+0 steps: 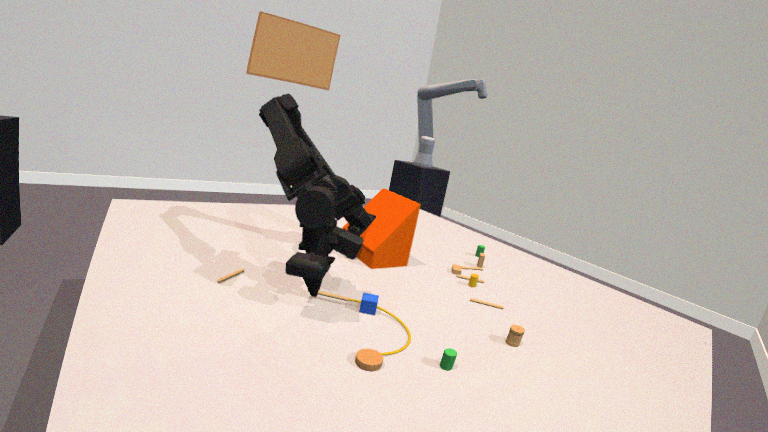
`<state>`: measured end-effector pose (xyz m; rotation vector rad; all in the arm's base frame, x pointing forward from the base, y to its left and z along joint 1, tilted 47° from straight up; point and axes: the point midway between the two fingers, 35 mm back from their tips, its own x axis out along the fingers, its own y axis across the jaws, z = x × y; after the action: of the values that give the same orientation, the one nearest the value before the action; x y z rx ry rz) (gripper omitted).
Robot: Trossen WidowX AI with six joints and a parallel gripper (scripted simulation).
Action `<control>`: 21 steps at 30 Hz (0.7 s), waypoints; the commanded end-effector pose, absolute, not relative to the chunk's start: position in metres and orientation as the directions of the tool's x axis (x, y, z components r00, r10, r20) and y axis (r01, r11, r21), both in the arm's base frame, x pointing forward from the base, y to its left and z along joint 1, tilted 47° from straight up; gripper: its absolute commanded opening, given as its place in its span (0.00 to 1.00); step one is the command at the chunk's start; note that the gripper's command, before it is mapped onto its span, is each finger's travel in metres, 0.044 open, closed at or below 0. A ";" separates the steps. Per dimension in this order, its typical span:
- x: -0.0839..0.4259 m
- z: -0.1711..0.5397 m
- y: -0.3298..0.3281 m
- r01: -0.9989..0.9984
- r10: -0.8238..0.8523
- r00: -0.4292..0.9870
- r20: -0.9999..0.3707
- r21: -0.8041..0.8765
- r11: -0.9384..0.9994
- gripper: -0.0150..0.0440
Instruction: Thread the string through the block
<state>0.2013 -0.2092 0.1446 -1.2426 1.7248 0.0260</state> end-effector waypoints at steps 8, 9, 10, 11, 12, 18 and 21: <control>0.192 0.152 -0.214 -0.728 -0.713 -0.002 -0.701 -0.488 0.481 0.25; 0.192 0.153 -0.214 -0.728 -0.713 -0.002 -0.701 -0.488 0.481 0.25; 0.192 0.154 -0.213 -0.728 -0.713 -0.002 -0.701 -0.488 0.481 0.25; 0.191 0.154 -0.214 -0.728 -0.713 -0.003 -0.701 -0.487 0.482 0.25; 0.191 0.154 -0.215 -0.728 -0.711 -0.005 -0.703 -0.485 0.485 0.25; 0.182 0.153 -0.229 -0.722 -0.697 -0.027 -0.717 -0.468 0.509 0.25; 0.182 0.153 -0.230 -0.722 -0.696 -0.027 -0.717 -0.467 0.510 0.25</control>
<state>0.1837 -0.2252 0.1534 -1.2058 1.7339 0.0321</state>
